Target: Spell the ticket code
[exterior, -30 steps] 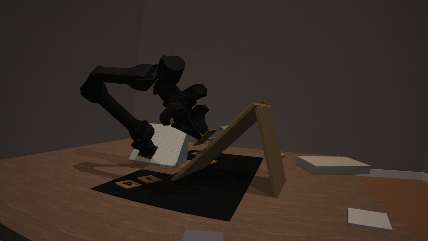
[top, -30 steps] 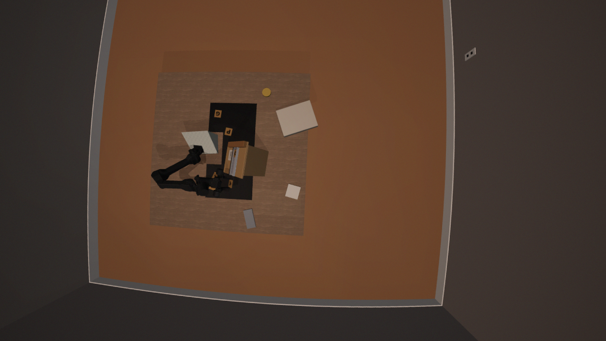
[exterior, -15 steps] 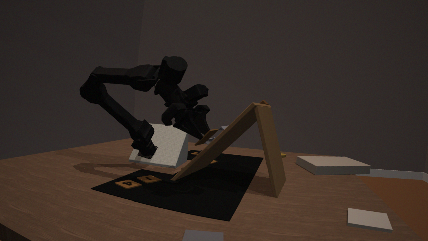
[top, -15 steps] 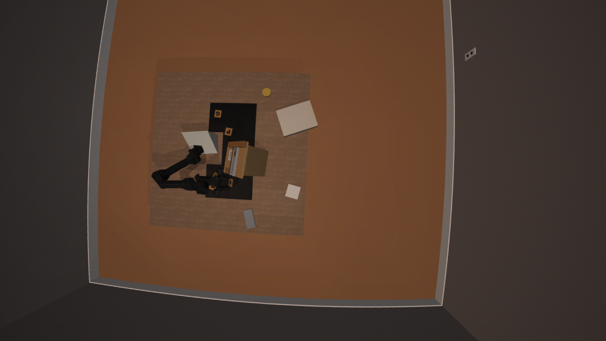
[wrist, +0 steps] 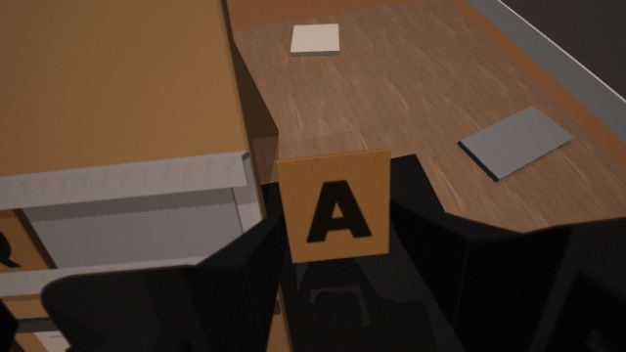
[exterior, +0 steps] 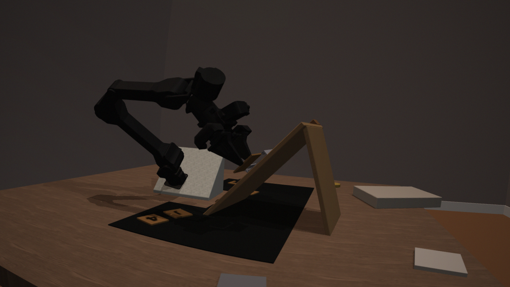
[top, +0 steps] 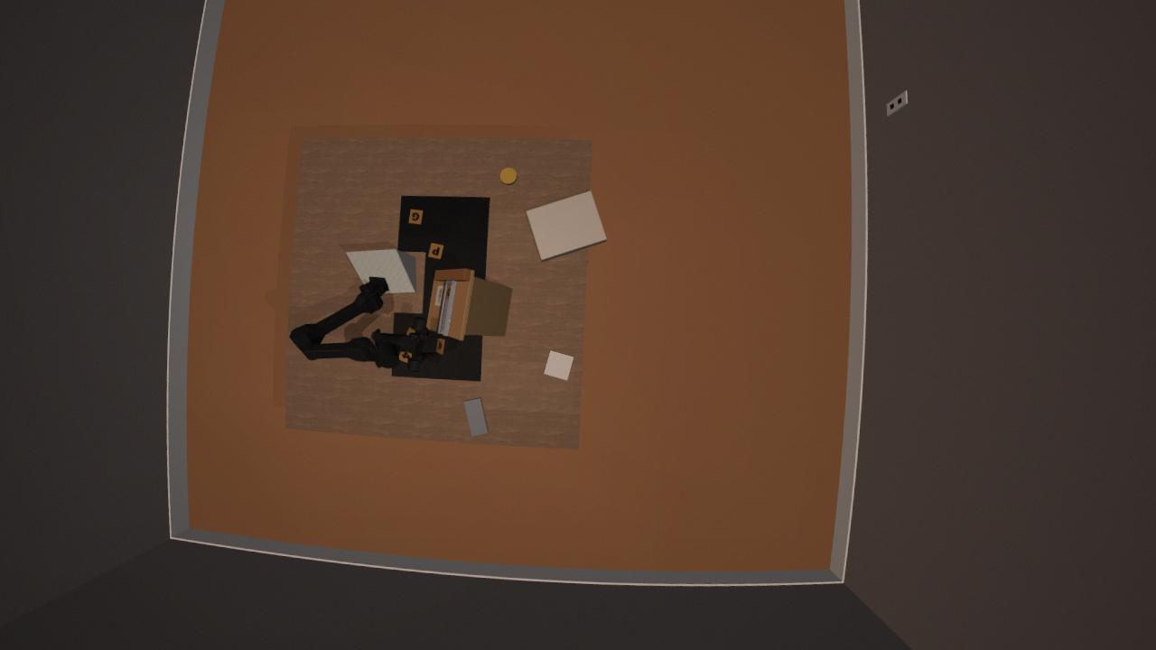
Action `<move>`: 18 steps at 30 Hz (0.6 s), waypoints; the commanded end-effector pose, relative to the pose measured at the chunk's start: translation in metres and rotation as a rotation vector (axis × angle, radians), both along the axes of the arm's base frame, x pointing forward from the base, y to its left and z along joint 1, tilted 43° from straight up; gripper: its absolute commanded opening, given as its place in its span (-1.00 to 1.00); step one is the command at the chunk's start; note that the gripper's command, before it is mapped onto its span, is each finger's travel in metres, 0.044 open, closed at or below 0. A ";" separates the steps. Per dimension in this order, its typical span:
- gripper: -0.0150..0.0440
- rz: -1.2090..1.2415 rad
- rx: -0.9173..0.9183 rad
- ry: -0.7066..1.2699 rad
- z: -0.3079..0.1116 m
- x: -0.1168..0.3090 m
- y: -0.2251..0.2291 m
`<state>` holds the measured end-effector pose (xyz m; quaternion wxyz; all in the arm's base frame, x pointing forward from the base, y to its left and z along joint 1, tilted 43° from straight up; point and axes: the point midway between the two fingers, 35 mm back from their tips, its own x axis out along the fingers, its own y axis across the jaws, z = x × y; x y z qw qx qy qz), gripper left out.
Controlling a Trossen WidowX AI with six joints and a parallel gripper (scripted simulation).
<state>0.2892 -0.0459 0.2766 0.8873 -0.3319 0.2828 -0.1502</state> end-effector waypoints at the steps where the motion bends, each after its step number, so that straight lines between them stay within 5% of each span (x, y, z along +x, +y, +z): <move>1: -0.49 -0.004 0.004 -0.005 -0.002 0.000 0.002; 18: -0.49 -0.004 0.004 -0.005 -0.007 0.001 0.008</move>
